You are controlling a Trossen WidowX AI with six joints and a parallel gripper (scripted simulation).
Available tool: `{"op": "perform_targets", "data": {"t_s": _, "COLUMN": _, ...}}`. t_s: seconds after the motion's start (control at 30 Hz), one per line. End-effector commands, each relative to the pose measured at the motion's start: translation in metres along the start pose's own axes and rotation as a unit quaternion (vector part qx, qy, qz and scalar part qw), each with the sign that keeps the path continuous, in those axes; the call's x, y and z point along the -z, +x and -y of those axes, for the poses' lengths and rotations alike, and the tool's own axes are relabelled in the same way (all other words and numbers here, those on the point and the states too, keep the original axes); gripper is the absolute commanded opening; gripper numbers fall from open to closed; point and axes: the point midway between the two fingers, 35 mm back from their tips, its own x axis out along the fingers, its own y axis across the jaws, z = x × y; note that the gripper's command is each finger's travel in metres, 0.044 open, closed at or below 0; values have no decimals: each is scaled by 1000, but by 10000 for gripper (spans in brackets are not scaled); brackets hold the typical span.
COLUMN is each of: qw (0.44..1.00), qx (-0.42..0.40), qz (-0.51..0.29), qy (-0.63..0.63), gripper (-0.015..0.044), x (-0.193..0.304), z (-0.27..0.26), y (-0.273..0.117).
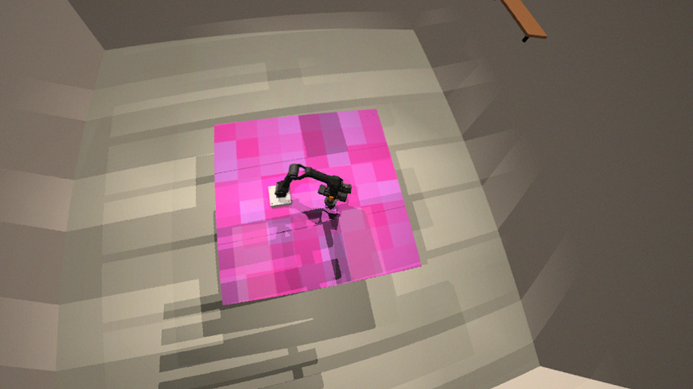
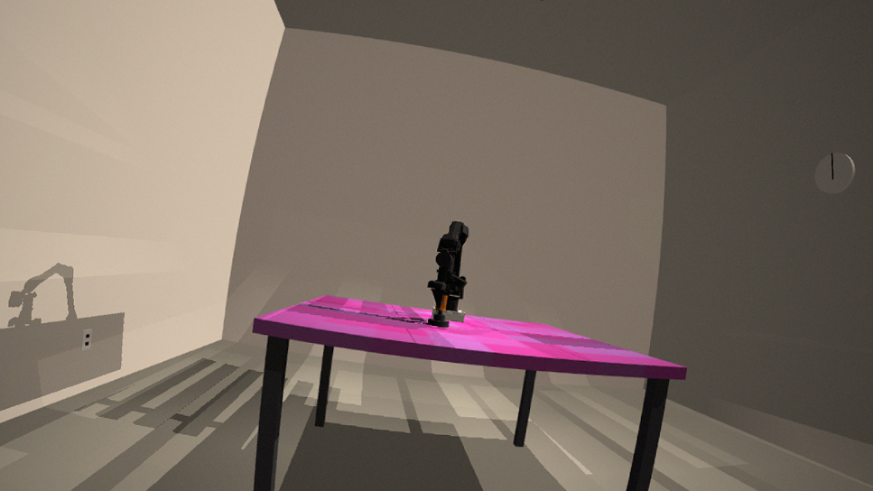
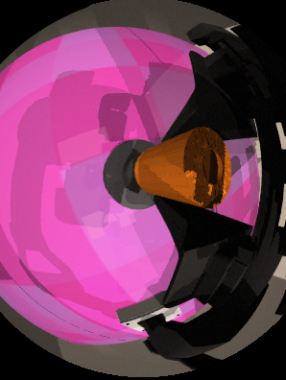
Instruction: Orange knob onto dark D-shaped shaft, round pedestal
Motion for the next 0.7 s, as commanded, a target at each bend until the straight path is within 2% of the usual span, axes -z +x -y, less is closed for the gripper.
{"op": "perform_targets", "data": {"t_s": 0.0, "qw": 1000, "qx": 4, "qz": 1, "qy": -6, "gripper": 0, "x": -1, "z": 2, "y": 1}}
{"op": "perform_targets", "data": {"t_s": 0.67, "qw": 1000, "qx": 4, "qz": 1, "qy": -6, "gripper": 0, "x": 0, "z": 0, "y": -2}}
